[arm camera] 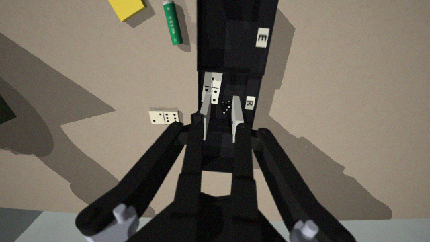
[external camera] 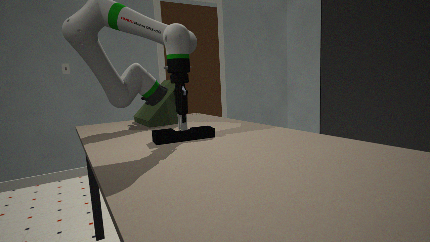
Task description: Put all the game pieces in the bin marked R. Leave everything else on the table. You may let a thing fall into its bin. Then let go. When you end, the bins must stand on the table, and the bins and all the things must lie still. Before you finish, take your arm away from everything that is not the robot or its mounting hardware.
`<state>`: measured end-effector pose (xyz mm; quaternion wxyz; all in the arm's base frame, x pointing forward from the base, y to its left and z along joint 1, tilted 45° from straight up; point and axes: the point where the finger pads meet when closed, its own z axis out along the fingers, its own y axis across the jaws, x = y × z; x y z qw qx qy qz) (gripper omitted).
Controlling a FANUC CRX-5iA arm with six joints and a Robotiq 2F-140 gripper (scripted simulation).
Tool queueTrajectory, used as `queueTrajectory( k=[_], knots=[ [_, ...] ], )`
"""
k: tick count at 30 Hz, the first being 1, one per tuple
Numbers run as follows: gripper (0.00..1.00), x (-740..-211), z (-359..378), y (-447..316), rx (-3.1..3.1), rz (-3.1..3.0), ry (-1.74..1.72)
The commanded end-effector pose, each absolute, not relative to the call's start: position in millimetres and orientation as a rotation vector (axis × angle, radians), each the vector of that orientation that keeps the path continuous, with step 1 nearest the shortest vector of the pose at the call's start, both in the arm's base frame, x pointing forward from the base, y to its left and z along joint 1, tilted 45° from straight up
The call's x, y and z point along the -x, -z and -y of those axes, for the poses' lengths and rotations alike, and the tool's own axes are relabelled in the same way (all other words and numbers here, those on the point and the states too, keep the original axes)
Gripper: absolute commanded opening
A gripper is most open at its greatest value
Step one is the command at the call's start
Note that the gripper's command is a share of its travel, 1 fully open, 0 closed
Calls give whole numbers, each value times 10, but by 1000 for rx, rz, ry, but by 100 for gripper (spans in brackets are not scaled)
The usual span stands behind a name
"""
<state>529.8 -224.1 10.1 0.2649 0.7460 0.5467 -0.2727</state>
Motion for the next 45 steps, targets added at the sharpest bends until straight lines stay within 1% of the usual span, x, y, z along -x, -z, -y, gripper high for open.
queueTrajectory(
  k=[1,24,25,36,45],
  knots=[
    [19,-5306,2204,-138,-2016,-1477,736],
    [19,-5332,2043,-306,-2016,-1477,736],
    [25,-5251,2048,-324,-1985,-1533,757],
    [25,-4359,2104,-530,-1730,-1909,903],
    [25,-4282,2108,-547,-1514,-2152,994]
  ],
)
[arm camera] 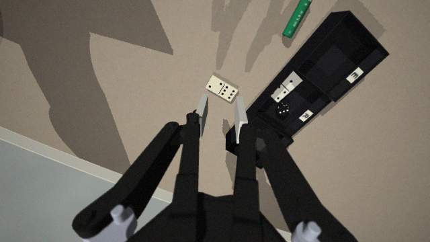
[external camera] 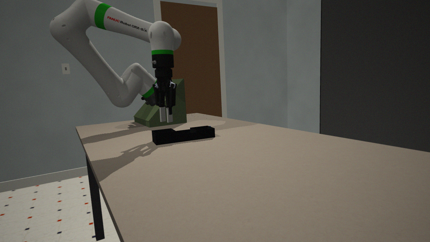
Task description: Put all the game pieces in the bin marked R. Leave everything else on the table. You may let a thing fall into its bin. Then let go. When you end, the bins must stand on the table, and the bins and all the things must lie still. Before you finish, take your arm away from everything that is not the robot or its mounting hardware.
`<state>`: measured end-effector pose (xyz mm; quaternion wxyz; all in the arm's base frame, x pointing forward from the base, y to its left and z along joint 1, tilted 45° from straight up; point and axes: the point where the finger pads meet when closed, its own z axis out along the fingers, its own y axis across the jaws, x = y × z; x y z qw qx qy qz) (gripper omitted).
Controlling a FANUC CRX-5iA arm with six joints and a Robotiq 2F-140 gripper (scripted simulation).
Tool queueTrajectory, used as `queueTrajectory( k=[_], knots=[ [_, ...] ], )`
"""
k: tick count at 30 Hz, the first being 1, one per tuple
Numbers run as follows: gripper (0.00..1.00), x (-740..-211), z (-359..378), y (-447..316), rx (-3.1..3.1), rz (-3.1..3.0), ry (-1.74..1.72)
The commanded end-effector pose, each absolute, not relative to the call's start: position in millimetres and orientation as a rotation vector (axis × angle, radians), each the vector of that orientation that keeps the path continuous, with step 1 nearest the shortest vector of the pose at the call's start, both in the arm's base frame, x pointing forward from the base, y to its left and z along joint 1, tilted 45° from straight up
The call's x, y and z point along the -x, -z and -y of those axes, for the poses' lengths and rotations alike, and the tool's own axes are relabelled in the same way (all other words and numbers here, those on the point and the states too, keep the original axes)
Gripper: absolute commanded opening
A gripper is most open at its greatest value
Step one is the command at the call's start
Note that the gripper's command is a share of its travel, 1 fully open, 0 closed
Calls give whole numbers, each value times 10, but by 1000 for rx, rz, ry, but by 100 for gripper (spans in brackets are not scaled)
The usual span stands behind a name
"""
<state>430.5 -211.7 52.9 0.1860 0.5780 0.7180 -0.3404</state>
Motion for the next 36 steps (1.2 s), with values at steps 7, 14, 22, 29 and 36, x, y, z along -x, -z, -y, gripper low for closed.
queueTrajectory(
  k=[7,14,22,29,36],
  knots=[
    [25,-4282,2108,-547,-1310,-2335,1056],
    [25,-4282,2108,-547,-1103,-2492,1108],
    [25,-4282,2109,-548,-830,-2667,1161],
    [25,-4282,2109,-548,-587,-2801,1193],
    [25,-4283,2109,-547,-367,-2912,1205]
  ],
)
